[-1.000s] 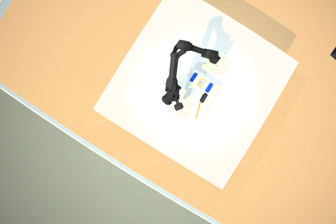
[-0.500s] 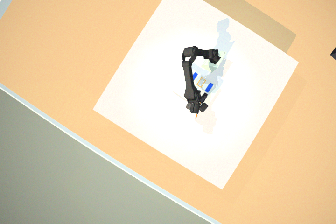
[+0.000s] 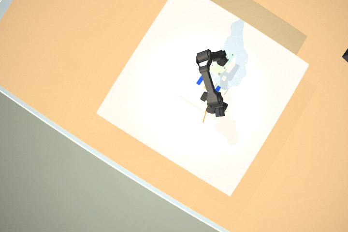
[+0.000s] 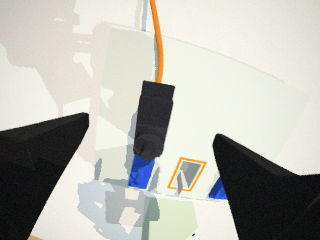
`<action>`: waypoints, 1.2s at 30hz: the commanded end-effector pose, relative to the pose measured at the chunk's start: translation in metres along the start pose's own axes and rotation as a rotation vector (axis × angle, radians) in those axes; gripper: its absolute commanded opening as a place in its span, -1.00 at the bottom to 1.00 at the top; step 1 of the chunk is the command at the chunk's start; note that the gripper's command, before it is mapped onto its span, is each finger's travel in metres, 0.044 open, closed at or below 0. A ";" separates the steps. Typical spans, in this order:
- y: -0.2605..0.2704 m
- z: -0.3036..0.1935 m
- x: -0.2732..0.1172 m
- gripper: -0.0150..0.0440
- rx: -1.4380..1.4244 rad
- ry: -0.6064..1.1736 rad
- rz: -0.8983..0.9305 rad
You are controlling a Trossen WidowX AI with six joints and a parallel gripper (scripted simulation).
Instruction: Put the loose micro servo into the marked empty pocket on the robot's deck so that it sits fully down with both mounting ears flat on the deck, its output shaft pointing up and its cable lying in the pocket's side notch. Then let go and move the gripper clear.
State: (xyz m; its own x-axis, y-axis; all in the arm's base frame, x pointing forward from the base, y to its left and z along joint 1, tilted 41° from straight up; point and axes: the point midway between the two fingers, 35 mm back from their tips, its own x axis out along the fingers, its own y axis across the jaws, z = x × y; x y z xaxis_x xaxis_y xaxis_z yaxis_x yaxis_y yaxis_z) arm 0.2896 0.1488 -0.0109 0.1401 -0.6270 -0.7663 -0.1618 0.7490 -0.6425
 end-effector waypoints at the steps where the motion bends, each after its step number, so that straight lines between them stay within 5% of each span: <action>1: 0.000 -0.002 0.014 1.00 -0.003 0.003 -0.012; 22: -0.001 -0.002 0.043 1.00 -0.003 0.003 -0.014; 34: -0.001 -0.002 0.043 -0.07 -0.003 0.003 -0.014; 36: -0.001 -0.002 0.043 -0.11 -0.003 0.003 -0.014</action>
State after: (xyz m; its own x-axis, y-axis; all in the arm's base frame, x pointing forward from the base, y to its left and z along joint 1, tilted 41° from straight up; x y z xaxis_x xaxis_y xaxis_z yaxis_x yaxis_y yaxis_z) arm 0.2930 0.1213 -0.0435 0.1350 -0.6356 -0.7602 -0.1581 0.7435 -0.6497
